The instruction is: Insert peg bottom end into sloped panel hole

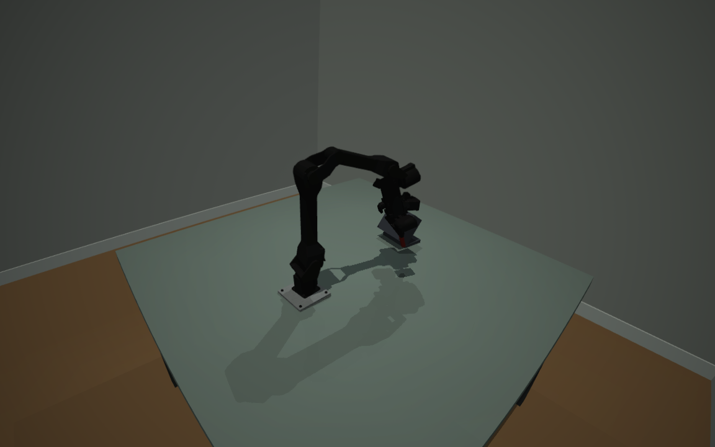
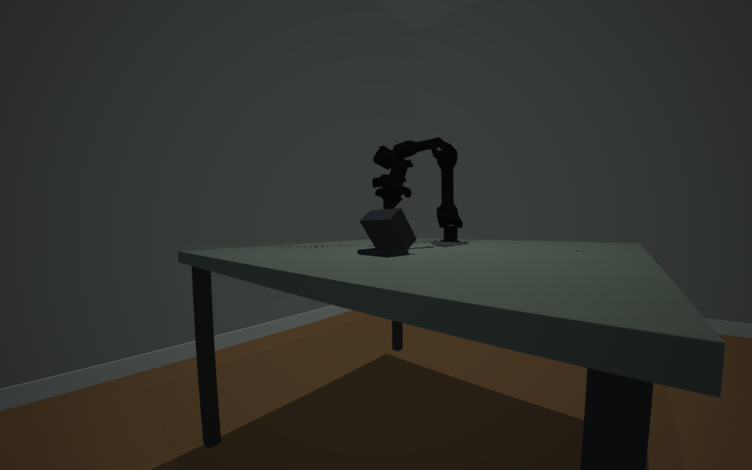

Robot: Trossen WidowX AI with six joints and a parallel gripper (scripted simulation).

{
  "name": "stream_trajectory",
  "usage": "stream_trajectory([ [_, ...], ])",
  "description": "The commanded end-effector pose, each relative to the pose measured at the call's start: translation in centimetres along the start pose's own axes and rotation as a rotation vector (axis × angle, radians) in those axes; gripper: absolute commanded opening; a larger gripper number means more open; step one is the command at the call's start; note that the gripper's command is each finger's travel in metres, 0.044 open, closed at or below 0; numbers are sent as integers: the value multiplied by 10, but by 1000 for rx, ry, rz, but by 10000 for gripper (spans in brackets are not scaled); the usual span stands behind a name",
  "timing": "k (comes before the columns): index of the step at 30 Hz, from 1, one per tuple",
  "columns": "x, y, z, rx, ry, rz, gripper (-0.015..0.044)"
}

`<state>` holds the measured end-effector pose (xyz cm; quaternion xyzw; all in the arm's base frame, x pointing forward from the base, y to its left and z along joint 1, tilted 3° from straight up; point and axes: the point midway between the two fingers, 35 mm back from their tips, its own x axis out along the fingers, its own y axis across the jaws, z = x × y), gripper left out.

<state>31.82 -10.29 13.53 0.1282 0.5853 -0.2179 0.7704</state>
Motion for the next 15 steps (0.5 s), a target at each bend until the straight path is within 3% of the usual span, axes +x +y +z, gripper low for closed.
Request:
stream_trajectory([
  [1,-2,5,0,-8,-26,0,0],
  [15,-5,24,-2,-55,-112,14,0],
])
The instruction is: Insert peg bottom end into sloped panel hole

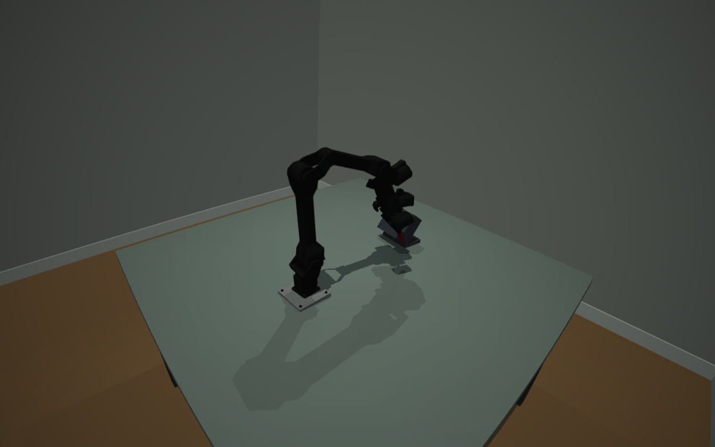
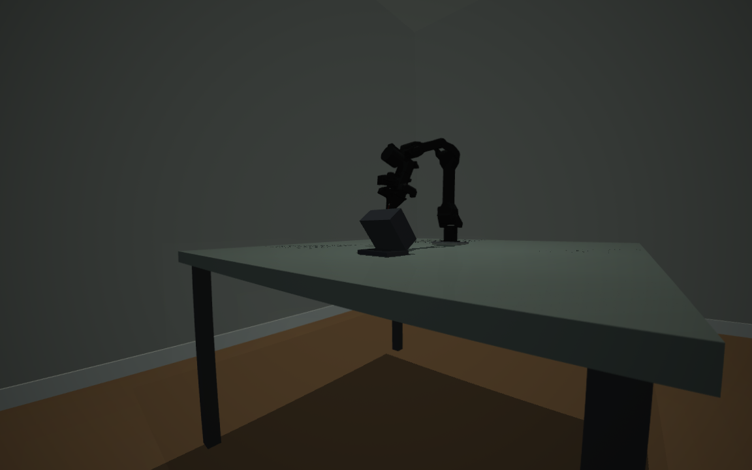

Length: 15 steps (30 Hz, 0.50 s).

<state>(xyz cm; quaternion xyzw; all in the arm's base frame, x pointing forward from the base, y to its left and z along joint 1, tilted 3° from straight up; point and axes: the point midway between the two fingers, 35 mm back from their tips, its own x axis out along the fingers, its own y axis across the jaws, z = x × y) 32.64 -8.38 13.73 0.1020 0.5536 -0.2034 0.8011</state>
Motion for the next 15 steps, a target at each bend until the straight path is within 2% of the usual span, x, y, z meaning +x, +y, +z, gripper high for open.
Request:
stream_trajectory([
  [1,-2,5,0,-7,-26,2,0],
  [15,-7,24,-2,-49,-112,22,0],
])
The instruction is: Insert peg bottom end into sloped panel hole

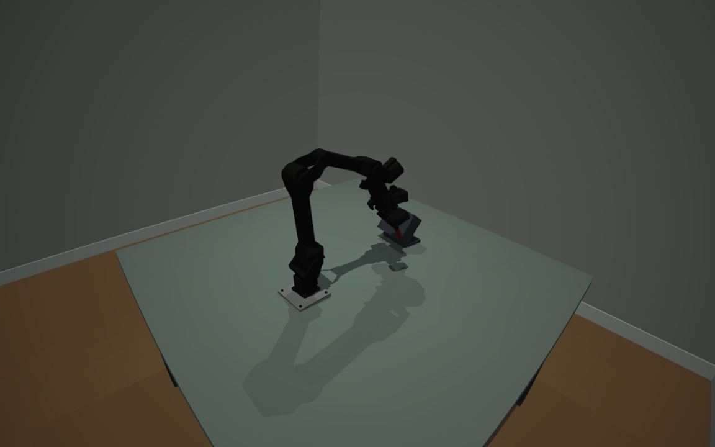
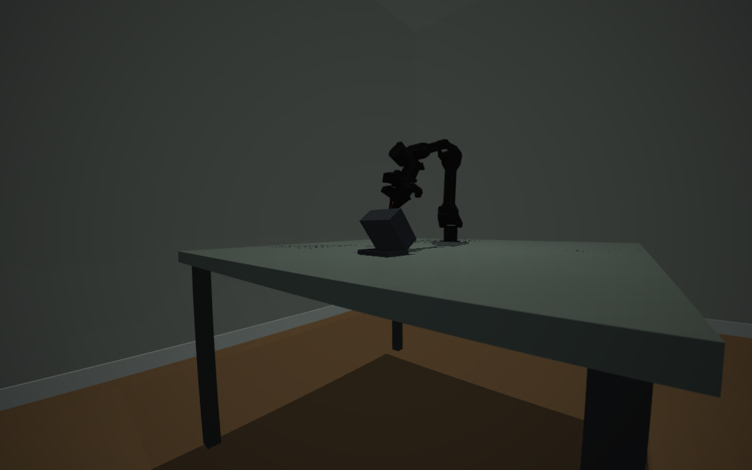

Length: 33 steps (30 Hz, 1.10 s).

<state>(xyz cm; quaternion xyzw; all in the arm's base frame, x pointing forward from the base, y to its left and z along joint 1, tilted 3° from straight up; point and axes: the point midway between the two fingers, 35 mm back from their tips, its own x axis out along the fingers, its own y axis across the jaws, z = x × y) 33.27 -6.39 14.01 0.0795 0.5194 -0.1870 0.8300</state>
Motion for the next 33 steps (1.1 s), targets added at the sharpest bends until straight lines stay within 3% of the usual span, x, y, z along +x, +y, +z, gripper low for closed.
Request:
stream_trajectory([
  [1,-2,5,0,-5,-26,3,0],
  [33,-17,47,-6,-82,-220,72,0],
])
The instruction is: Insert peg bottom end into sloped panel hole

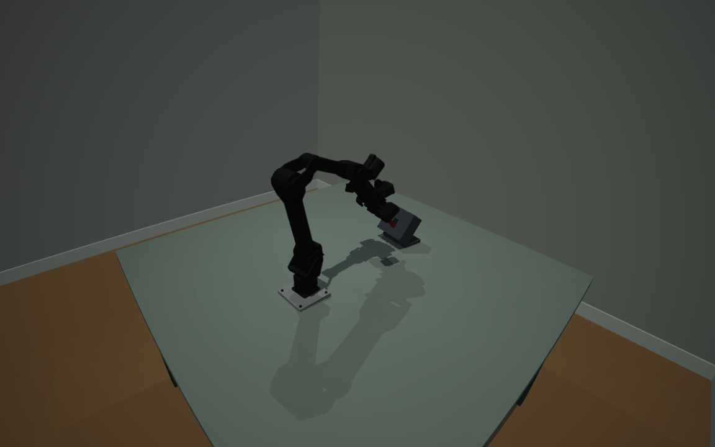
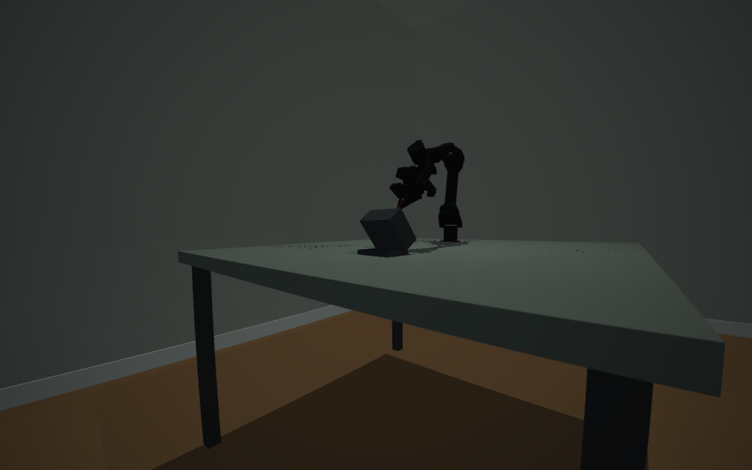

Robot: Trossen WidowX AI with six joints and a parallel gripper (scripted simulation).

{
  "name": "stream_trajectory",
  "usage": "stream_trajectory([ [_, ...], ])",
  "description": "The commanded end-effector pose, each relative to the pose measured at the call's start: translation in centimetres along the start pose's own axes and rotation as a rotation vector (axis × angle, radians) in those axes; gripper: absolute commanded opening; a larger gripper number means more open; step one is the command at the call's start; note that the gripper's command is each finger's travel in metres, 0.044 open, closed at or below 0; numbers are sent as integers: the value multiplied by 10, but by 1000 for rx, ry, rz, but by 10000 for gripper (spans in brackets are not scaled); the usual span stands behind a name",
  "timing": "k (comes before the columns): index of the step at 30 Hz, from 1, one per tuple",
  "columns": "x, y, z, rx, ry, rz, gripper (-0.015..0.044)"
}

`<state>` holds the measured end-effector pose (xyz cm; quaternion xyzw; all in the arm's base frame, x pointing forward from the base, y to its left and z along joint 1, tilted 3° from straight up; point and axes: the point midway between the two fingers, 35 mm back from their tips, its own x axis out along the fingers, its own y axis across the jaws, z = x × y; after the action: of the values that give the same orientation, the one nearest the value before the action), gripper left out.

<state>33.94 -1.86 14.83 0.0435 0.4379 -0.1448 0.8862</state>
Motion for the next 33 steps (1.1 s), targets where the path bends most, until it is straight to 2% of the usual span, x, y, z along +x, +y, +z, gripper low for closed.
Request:
stream_trajectory([
  [1,-3,4,0,-2,-25,7,0],
  [33,-16,40,-4,-43,-189,87,0],
])
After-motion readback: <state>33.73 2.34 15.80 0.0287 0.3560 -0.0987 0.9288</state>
